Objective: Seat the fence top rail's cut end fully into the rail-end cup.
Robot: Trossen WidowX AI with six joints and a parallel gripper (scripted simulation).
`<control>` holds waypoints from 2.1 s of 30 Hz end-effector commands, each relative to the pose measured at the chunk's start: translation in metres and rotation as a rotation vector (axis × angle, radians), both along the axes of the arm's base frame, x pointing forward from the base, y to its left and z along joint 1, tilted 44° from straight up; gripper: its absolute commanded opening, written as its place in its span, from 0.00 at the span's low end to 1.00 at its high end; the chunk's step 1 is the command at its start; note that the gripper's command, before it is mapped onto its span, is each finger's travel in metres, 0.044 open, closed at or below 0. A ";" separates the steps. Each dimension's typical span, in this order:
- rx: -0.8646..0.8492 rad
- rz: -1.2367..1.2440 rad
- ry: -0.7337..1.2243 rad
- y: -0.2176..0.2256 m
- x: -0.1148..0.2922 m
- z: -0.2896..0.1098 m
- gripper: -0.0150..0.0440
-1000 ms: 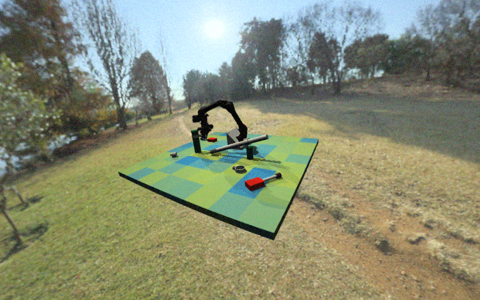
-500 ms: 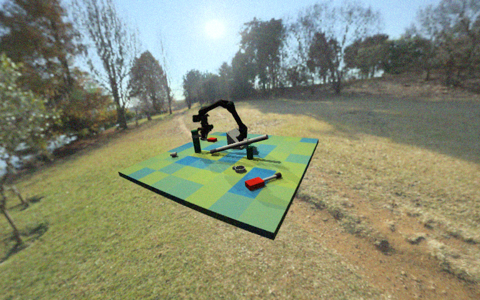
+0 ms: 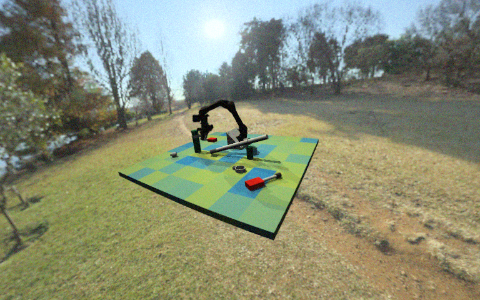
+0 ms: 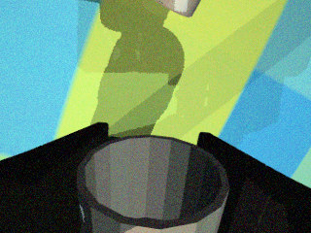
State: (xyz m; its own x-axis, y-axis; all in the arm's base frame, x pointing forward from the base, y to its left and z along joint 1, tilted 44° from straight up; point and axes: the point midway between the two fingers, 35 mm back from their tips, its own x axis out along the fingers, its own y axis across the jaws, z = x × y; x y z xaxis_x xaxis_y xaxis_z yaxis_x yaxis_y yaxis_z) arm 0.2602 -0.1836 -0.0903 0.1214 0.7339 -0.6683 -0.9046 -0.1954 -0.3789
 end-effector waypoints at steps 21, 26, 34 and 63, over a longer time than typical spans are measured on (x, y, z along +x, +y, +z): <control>0.000 -0.001 -0.006 0.002 0.003 0.000 0.25; 0.000 -0.001 -0.006 0.002 0.003 0.000 0.25; -0.005 -0.040 0.028 0.003 0.007 0.001 0.25; -0.012 -0.083 0.067 0.005 0.013 0.002 0.25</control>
State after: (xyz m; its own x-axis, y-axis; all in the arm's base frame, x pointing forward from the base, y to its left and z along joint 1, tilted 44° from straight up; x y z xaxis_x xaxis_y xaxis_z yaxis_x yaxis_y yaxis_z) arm 0.2699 -0.1796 -0.0884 0.1312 0.7159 -0.6857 -0.9428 -0.1237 -0.3095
